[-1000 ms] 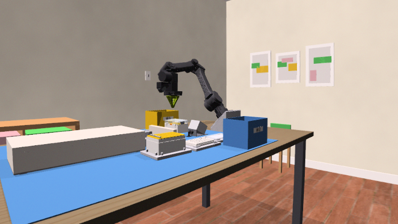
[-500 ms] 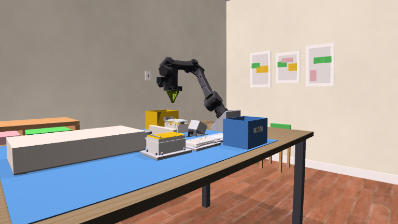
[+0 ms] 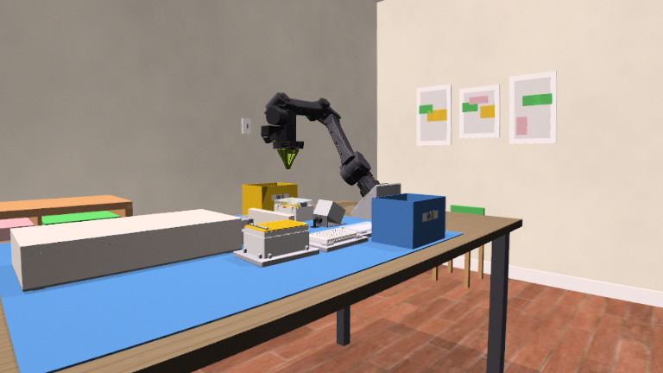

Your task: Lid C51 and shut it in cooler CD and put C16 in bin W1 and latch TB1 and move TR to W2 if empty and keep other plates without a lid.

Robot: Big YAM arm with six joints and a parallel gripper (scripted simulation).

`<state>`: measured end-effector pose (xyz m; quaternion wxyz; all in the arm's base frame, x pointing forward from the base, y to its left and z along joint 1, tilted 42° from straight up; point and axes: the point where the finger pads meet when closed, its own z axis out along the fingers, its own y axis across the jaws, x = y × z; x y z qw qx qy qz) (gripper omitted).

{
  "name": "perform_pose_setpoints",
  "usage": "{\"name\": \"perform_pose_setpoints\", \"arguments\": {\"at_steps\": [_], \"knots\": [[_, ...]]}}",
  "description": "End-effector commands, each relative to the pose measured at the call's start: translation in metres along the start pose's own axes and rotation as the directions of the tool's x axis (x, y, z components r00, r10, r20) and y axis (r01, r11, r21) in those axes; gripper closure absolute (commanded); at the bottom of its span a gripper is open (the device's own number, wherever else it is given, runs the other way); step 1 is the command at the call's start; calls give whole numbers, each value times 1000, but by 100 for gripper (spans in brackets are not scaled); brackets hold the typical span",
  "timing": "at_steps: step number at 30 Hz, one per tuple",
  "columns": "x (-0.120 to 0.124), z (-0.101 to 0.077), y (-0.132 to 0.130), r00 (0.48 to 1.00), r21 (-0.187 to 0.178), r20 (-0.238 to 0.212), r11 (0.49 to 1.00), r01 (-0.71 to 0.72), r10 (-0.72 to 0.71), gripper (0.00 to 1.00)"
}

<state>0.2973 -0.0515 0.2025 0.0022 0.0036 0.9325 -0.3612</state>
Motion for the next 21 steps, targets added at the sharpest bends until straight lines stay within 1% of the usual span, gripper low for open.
{"name": "perform_pose_setpoints", "arguments": {"at_steps": [1, 20, 21], "knots": [[-7, -10, -5, 999, -6, 19, 1000, -27, 27, 100], [-7, -10, -5, 999, -6, 19, 1000, -27, 27, 100], [6, 1, -7, 999, 0, -9, 999, -33, 33, 100]]}}
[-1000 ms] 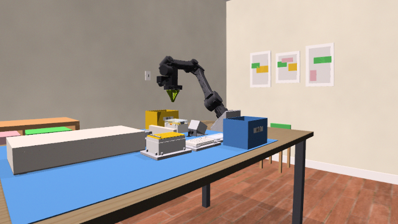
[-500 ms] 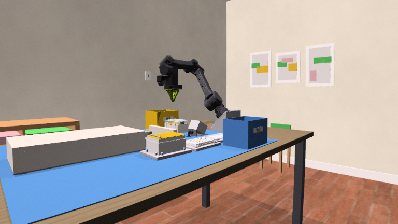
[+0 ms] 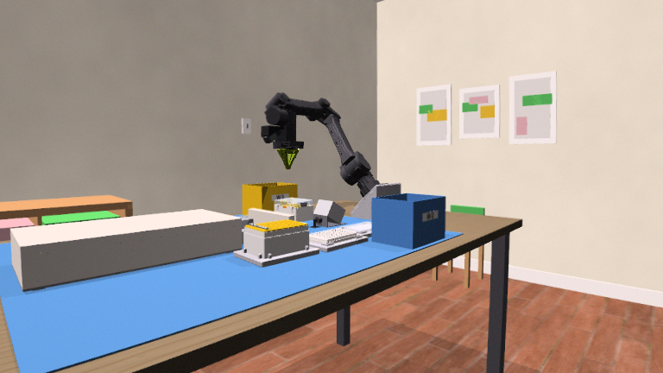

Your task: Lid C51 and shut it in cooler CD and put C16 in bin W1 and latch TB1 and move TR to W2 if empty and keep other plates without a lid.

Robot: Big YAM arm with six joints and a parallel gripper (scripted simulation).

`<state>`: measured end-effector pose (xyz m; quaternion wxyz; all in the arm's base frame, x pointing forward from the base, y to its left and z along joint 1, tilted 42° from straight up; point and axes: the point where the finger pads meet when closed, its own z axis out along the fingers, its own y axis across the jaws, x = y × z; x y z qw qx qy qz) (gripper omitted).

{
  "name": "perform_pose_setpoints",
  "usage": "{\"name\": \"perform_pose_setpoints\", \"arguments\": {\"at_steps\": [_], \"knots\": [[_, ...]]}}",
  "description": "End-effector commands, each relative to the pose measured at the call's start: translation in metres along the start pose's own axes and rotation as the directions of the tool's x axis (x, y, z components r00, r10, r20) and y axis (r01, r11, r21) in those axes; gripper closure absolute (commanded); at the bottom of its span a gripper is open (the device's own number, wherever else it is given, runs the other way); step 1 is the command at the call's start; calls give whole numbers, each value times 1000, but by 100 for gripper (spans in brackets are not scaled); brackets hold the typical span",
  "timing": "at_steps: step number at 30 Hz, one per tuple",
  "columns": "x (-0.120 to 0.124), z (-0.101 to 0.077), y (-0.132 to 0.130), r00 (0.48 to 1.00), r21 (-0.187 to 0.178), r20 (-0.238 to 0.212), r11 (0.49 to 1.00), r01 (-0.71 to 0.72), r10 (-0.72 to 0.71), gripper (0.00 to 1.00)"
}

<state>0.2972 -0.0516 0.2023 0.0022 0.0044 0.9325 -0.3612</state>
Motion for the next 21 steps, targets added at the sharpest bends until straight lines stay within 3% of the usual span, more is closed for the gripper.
{"name": "perform_pose_setpoints", "arguments": {"at_steps": [1, 21], "knots": [[4, 4, -6, 999, -5, 9, 999, -35, 35, 100], [51, 59, -5, 1000, 1, 8, 1000, -24, 24, 100]]}}
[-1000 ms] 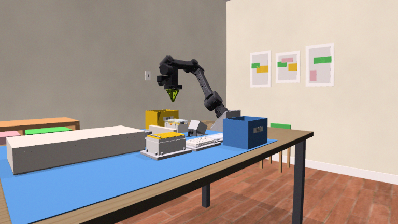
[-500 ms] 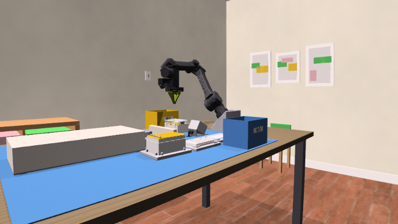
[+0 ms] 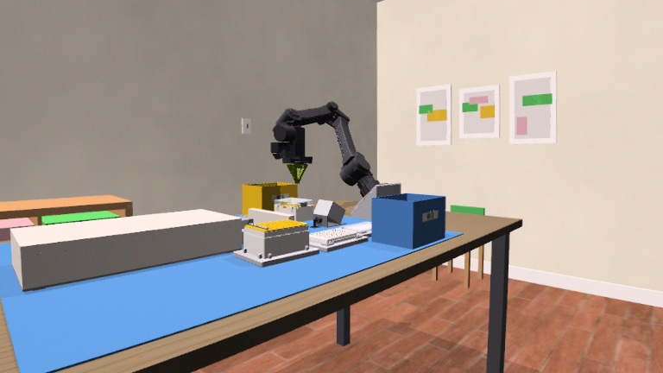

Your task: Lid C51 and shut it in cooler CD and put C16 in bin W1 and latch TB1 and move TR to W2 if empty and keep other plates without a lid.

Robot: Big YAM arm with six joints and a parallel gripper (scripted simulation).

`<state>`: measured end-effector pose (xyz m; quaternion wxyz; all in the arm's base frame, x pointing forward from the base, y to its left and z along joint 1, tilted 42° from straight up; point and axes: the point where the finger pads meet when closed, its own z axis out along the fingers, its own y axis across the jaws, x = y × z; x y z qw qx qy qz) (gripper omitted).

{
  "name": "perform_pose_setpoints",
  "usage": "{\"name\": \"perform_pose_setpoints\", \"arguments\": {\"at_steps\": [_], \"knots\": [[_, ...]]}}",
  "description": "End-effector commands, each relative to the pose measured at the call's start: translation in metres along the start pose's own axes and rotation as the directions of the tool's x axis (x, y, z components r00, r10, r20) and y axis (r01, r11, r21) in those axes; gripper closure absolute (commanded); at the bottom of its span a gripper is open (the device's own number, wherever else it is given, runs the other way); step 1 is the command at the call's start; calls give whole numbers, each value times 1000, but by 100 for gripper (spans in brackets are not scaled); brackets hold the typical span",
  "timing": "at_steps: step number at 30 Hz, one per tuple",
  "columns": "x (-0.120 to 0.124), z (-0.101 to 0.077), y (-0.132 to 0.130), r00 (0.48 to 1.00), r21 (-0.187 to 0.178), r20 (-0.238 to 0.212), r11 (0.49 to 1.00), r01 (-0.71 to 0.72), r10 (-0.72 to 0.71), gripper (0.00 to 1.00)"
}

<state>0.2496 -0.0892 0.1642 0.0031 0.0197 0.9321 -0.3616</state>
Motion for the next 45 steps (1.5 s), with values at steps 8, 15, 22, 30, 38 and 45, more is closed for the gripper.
{"name": "perform_pose_setpoints", "arguments": {"at_steps": [8, 15, 22, 30, 38, 45], "knots": [[0, 3, -3, 1000, -3, 27, 1000, 4, -4, 100], [0, 3, -3, 1000, -3, 27, 1000, 4, -4, 100], [7, 20, 0, 1000, 2, 1, 1000, 20, -20, 100], [7, 27, 0, 1000, 2, 4, 1000, 17, -17, 100], [7, 39, 0, 1000, 2, 0, 1000, 20, -20, 100], [7, 47, 0, 1000, 2, 0, 1000, 20, -20, 100]]}}
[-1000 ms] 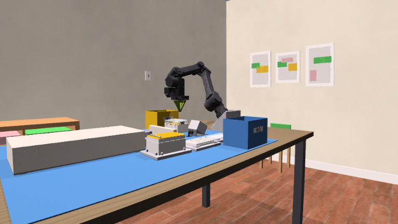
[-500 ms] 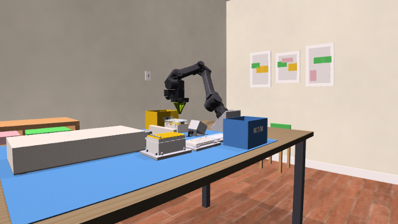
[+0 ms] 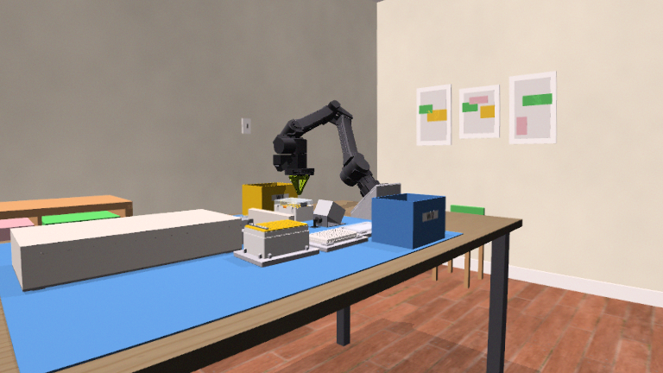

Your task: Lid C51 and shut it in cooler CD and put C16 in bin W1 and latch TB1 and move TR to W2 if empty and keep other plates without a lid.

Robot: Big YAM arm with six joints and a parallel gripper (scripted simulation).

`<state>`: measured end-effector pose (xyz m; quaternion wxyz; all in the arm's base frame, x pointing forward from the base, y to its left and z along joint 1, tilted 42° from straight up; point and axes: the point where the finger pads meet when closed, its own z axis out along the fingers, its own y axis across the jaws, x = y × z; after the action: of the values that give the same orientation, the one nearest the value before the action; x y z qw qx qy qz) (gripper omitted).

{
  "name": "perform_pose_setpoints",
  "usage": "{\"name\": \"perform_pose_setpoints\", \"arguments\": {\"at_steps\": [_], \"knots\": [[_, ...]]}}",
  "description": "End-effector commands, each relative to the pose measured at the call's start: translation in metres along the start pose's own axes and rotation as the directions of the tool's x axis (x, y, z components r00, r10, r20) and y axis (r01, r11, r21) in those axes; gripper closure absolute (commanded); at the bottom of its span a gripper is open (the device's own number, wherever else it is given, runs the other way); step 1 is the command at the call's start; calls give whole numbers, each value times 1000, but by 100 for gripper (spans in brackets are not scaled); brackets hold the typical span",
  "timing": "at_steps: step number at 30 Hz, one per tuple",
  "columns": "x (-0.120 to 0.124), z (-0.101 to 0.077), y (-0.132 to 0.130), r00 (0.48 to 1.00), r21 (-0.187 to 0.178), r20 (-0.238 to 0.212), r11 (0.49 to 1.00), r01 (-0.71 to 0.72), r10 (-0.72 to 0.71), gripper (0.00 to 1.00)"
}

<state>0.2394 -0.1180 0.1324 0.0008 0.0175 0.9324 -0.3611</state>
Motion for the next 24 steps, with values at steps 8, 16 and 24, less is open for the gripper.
{"name": "perform_pose_setpoints", "arguments": {"at_steps": [8, 16, 24], "knots": [[-2, 13, 0, 1000, 3, 2, 1000, 15, -15, 100], [-10, 7, -4, 1000, 2, 28, 1000, -1, 1, 100], [-3, 16, 1, 1000, 3, 11, 1000, 18, -18, 100]]}}
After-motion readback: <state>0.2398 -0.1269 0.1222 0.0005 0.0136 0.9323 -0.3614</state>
